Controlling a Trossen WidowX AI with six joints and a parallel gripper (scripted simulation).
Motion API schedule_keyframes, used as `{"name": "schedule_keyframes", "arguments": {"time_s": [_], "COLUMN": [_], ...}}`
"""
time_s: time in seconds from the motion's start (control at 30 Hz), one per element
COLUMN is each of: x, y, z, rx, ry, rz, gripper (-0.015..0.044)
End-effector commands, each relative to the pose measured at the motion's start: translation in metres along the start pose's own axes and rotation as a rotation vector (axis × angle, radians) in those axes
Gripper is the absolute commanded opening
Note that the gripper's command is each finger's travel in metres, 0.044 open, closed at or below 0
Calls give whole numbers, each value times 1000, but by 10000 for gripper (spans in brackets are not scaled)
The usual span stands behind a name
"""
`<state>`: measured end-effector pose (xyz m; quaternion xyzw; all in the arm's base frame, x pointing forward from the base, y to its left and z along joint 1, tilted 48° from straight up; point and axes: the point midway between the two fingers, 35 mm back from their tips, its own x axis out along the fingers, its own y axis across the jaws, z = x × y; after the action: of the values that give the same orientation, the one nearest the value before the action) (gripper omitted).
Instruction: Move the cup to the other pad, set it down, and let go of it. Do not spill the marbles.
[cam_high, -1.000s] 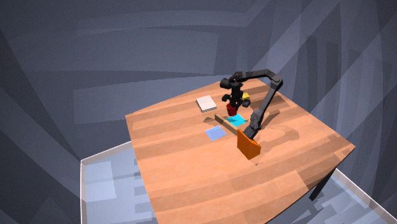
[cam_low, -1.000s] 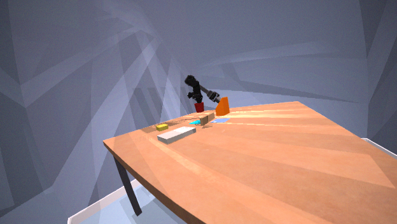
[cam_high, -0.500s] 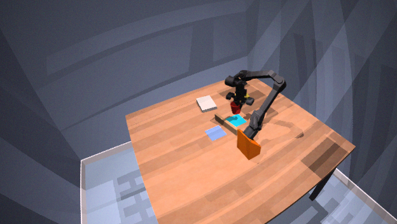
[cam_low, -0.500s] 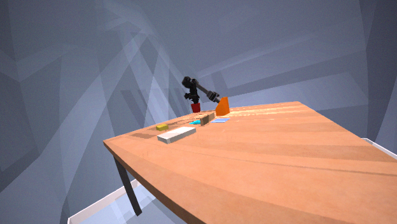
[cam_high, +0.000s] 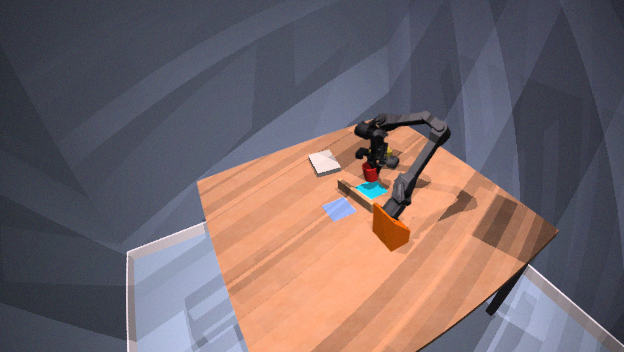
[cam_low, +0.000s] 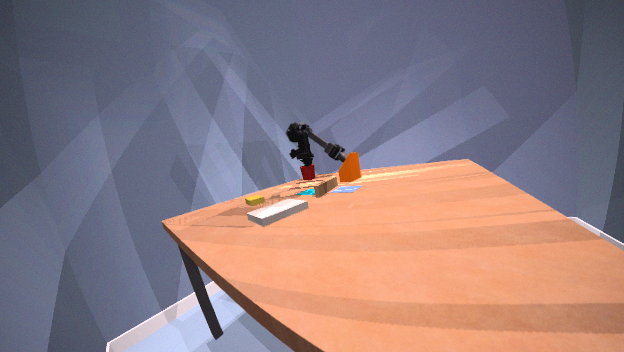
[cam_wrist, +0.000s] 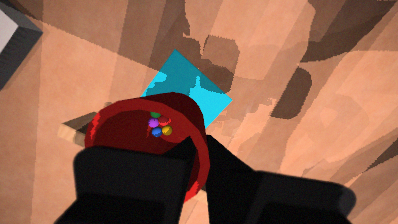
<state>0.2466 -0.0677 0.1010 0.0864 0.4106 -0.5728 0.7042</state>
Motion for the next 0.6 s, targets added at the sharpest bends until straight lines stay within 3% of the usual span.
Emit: {"name": "schedule_keyframes", "arguments": {"time_s": [0.0,0.57], "x": [6,28], "y": [-1,0], "z": [0,0], "rx": [-4,-4], "ry": [-3,-3], "rz": [-3,-3], "gripper": [0,0]}}
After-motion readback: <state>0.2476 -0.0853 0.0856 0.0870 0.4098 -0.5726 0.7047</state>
